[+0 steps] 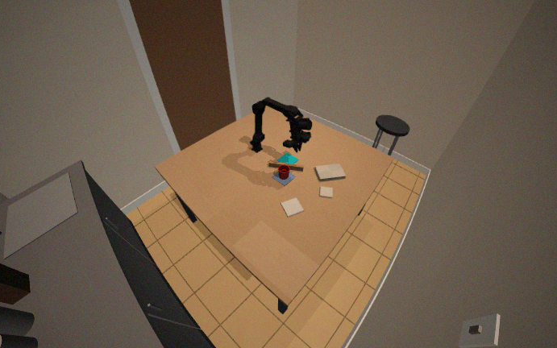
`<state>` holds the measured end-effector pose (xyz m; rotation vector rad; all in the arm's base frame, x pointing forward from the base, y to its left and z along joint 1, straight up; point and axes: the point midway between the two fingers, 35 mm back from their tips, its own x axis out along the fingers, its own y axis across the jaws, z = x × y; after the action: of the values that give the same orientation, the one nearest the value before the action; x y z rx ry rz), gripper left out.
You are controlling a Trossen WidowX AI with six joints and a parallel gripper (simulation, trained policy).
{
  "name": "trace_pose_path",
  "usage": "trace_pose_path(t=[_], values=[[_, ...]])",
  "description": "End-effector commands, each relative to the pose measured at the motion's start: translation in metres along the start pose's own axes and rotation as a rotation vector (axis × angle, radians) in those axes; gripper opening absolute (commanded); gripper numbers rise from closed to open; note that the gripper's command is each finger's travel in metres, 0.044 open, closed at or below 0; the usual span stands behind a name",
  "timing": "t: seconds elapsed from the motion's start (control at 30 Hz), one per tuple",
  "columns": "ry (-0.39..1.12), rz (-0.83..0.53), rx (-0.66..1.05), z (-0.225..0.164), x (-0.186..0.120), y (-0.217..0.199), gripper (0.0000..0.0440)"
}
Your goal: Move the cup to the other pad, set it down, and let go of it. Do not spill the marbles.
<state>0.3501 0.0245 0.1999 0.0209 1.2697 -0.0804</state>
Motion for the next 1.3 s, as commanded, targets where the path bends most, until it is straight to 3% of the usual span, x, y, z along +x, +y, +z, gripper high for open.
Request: trace_pose_path(t=[0.0, 0.3, 0.67, 1.27], values=[[0.043, -0.016, -0.018, -0.002, 0.005, -0.006, 0.0101], [0.159, -0.048, -0.071, -0.011, 0.022, -0.025, 0.0100], [0.254, -0.066, -0.125, -0.023, 0.047, -0.048, 0.0130], [0.354, -0.042, -0.231, -0.047, 0.108, -0.072, 0.0164]])
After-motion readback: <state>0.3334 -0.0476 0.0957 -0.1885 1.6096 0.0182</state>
